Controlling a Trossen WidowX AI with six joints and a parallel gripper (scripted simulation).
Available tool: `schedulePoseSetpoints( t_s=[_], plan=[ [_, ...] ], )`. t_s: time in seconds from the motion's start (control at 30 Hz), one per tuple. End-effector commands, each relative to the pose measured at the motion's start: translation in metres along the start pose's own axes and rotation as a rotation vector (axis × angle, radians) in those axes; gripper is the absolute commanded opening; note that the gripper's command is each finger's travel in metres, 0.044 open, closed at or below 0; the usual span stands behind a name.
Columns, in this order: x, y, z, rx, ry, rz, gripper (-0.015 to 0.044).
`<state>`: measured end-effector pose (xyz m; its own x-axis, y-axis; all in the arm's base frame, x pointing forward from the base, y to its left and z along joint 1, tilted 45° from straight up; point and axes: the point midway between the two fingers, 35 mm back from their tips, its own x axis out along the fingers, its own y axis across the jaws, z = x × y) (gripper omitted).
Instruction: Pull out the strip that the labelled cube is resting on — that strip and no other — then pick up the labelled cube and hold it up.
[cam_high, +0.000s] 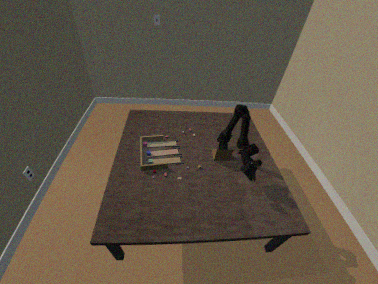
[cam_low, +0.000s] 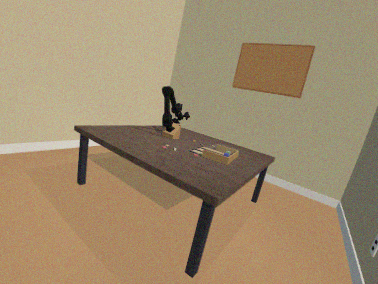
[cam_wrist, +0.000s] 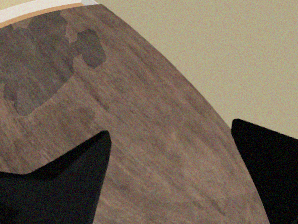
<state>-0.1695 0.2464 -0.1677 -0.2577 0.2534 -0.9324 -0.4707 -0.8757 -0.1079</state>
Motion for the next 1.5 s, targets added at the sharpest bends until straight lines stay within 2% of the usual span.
schedulePoseSetpoints(
  t_s=[0.0,0.3,0.5,0.67,0.93,1.2,1.47],
  plan=[
    [-0.001,-0.003,0.000,0.007,0.001,-0.007,0.0400],
    [-0.060,-0.126,-0.040,0.363,0.094,-0.380,0.0400],
    [-0.124,-0.191,-0.096,0.626,0.186,-0.647,0.0400],
    [-0.186,-0.223,-0.154,0.845,0.281,-0.868,0.0400],
    [-0.297,-0.225,-0.248,1.185,0.470,-1.222,0.0400],
    [-0.404,-0.171,-0.322,1.493,0.709,-1.569,0.0400],
    [-0.413,-0.164,-0.326,1.518,0.732,-1.598,0.0400]
  ],
)
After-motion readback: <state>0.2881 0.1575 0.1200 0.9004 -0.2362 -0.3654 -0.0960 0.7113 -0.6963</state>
